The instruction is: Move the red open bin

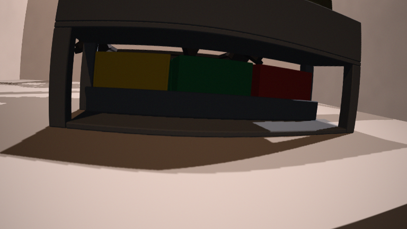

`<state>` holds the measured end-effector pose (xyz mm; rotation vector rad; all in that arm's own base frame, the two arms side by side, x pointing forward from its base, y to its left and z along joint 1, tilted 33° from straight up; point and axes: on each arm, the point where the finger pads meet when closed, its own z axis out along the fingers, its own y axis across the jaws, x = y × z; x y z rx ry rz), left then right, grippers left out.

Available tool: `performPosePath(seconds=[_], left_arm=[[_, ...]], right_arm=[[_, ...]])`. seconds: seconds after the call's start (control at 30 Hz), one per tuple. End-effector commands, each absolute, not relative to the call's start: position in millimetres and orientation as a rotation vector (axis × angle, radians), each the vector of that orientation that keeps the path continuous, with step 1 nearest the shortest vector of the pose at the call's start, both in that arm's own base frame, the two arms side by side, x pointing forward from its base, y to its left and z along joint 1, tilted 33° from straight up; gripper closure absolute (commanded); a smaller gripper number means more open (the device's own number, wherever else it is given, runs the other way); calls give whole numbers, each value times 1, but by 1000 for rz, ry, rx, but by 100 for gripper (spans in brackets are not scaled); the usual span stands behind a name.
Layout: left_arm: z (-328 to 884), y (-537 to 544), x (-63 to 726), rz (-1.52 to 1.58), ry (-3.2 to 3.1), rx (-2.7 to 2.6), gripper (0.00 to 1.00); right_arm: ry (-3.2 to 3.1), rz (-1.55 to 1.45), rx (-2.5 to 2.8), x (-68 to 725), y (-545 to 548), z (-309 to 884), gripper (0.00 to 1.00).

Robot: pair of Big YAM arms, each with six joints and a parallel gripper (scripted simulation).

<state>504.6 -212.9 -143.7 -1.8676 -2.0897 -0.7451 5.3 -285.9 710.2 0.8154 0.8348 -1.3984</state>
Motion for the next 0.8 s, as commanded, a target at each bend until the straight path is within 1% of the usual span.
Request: performPosePath(seconds=[0.0,0.77], left_arm=[[-147,-205,515,-749,-2101,-1866,57],[-155,-200,517,-749,-2103,-1865,57]], right_arm=[[791,-1419,788,1,-270,721,0],[791,-1419,788,1,-270,721,0]])
